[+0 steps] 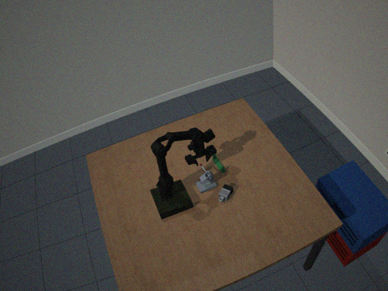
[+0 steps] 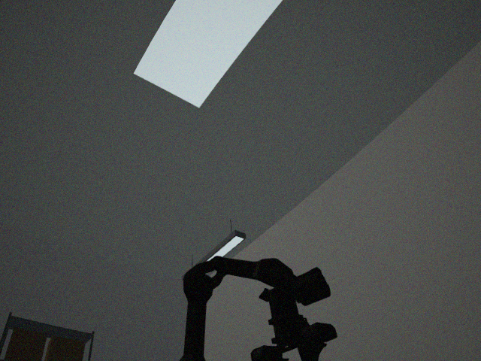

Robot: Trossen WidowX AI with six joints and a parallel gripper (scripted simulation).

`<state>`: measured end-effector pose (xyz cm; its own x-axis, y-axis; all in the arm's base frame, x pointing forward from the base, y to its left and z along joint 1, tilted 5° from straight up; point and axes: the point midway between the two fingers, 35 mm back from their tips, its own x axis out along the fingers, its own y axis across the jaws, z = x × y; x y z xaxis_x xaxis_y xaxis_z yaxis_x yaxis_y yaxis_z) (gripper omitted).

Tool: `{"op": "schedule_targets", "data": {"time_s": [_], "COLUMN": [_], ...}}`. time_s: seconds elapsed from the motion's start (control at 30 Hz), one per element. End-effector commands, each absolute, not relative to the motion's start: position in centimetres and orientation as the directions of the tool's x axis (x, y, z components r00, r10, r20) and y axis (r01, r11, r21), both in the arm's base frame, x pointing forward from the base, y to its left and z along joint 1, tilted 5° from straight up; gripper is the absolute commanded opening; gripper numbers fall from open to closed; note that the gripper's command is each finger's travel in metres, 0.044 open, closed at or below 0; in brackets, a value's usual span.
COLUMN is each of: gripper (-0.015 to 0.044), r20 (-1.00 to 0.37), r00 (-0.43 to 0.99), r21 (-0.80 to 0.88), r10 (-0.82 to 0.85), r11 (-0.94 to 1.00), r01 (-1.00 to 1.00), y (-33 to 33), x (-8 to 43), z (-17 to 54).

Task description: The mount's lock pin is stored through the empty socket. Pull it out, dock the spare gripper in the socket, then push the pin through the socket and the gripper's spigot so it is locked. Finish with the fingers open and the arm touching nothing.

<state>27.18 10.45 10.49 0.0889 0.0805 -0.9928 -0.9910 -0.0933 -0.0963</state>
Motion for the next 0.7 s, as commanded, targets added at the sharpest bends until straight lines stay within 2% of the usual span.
{"op": "schedule_targets", "data": {"time_s": [0.0, 0.67], "gripper": [0.0300, 0.0300], "r20": [-0.994, -0.994], "r00": [0.080, 0.079], "r21": [-0.086, -0.086], "r10": [0.072, 0.072], "r11": [-0.088, -0.088], "r01": [-0.992, -0.992], "y": [10.3, 10.4], "x": [27.0, 27.3], "z": [9.6, 6.3]}}
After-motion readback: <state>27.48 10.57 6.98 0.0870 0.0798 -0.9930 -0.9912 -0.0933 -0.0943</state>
